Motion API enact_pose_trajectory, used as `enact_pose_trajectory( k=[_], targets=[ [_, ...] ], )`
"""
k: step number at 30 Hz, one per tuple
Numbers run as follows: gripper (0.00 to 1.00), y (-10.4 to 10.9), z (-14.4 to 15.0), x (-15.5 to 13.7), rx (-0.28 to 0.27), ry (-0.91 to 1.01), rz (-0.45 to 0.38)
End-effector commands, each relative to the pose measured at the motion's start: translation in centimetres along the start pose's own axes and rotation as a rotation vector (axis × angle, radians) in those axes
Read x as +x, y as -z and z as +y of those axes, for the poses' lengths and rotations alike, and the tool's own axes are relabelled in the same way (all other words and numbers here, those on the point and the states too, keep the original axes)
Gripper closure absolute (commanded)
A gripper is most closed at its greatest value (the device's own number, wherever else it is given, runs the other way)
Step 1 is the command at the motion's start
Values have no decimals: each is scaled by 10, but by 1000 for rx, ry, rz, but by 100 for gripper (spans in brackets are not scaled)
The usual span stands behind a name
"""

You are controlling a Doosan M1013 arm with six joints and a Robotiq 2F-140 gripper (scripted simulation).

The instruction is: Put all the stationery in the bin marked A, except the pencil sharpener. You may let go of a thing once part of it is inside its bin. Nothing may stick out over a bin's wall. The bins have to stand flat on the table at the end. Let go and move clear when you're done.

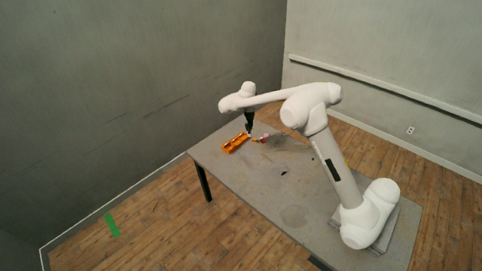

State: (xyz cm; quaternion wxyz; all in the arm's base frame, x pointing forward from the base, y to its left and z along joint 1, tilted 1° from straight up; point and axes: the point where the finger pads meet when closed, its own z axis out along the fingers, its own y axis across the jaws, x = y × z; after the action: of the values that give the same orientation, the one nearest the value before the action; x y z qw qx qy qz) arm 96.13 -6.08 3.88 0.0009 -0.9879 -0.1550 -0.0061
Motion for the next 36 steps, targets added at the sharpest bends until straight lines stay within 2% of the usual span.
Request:
enact_pose_trajectory(
  k=[1, 8, 15, 36],
  targets=[
    [85, -6, 15, 33, 1, 0, -3],
    [85, -17, 38, 84, 1, 0, -3],
    [85, -17, 38, 84, 1, 0, -3],
    [85, -68, 38, 84, 1, 0, -3]
  ],
)
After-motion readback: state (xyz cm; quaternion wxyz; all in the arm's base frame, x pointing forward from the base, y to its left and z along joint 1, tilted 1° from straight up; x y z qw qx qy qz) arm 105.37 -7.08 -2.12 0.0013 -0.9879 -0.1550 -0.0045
